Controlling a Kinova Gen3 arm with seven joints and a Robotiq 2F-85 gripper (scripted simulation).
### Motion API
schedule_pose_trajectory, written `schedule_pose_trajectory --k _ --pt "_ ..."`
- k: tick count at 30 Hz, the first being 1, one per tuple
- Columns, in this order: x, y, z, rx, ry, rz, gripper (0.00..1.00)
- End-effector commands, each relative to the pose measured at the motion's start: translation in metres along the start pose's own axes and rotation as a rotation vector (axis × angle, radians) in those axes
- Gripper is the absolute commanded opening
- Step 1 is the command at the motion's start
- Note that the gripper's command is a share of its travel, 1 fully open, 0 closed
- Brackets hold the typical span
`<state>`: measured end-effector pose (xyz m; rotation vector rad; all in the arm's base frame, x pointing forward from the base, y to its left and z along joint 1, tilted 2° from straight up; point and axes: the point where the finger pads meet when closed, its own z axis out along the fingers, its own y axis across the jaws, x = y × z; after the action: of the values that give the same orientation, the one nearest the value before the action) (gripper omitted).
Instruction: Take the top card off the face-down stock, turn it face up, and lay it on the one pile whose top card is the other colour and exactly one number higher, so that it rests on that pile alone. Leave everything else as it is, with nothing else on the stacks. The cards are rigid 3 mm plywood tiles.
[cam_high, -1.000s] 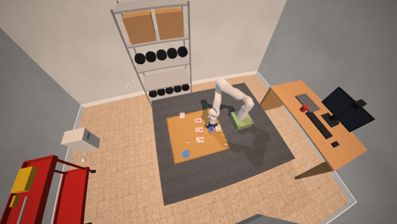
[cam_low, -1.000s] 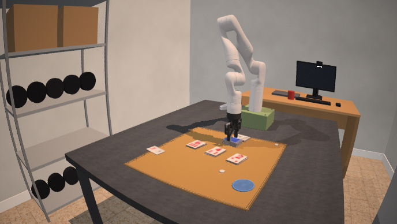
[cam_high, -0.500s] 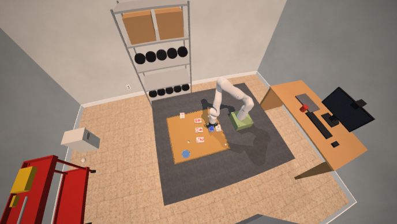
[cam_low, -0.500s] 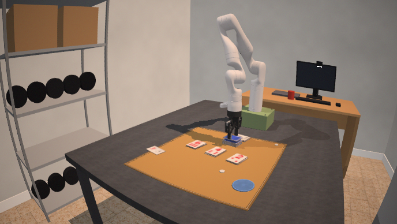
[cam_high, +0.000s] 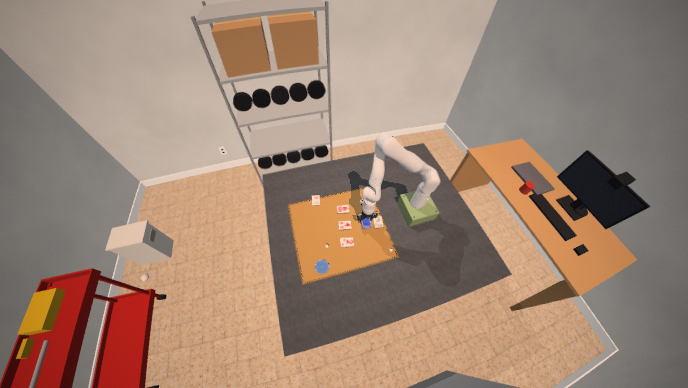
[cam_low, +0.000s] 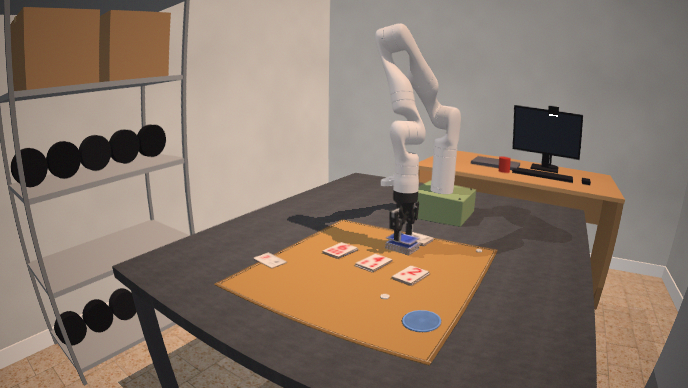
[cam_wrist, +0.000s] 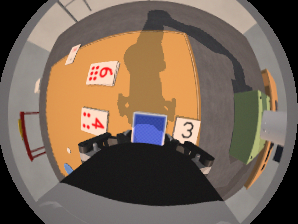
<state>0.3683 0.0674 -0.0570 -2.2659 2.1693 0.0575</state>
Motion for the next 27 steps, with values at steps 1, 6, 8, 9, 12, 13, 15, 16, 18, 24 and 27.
schedule_pose_trajectory --k 1,6,8,9,12,13,15,16,18,24,27 --pt "0.000 -0.001 -0.001 0.002 0.000 0.000 0.72" --pt "0.001 -0.001 -0.001 0.002 0.000 0.000 0.72" --pt "0.002 -0.001 -0.001 0.002 0.000 0.000 0.72" --pt "0.002 -0.001 -0.001 0.002 0.000 0.000 0.72" --pt "0.003 -0.001 -0.001 0.002 0.000 0.000 0.72" --pt "0.004 -0.001 -0.001 0.002 0.000 0.001 0.72" --pt "0.006 -0.001 -0.001 0.002 0.000 0.001 0.72" --pt "0.008 -0.001 -0.001 0.002 0.000 0.001 0.72" --pt "0.010 -0.001 -0.001 0.002 0.000 0.001 0.72" --pt "0.017 -0.002 -0.001 0.002 0.000 0.002 0.72" --pt "0.018 -0.002 -0.001 0.002 0.000 0.002 0.72"
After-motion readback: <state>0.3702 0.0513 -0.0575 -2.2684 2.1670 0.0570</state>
